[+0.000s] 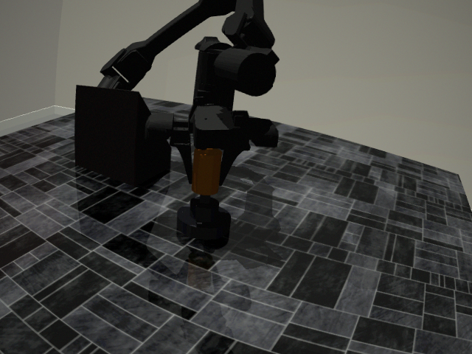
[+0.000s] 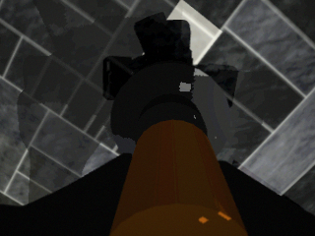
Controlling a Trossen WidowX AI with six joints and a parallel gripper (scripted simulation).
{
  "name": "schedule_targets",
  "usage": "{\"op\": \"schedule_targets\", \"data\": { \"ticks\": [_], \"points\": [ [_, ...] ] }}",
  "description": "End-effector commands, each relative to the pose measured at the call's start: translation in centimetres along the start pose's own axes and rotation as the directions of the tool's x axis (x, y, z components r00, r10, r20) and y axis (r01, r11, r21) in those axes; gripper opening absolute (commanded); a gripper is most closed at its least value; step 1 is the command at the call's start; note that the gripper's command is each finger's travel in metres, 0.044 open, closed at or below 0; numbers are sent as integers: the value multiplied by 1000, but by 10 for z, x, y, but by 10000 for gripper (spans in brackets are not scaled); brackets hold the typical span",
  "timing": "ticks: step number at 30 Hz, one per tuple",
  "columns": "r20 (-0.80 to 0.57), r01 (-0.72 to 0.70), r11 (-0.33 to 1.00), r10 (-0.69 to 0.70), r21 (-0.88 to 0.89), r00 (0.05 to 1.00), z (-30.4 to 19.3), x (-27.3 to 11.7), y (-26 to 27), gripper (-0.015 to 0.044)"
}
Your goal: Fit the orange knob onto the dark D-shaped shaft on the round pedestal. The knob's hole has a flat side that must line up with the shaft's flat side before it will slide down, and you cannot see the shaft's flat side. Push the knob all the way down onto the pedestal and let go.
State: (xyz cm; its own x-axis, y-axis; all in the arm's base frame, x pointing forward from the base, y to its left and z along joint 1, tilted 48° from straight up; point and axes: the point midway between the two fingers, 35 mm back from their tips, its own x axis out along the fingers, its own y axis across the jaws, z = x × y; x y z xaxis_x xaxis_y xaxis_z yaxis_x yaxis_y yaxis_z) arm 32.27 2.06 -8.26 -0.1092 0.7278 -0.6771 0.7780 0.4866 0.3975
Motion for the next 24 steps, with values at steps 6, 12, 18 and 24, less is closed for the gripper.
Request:
{"op": "schedule_targets", "data": {
  "ticks": [6,12,18,24],
  "points": [
    [7,-2,996,1,92,1000,3,-3,1,0],
    [7,-2,996,1,92,1000,1,0,1,0],
    [7,-2,996,1,92,1000,1,3,1,0],
    [6,-2,996,1,92,1000,1,3,0,0]
  ]
}}
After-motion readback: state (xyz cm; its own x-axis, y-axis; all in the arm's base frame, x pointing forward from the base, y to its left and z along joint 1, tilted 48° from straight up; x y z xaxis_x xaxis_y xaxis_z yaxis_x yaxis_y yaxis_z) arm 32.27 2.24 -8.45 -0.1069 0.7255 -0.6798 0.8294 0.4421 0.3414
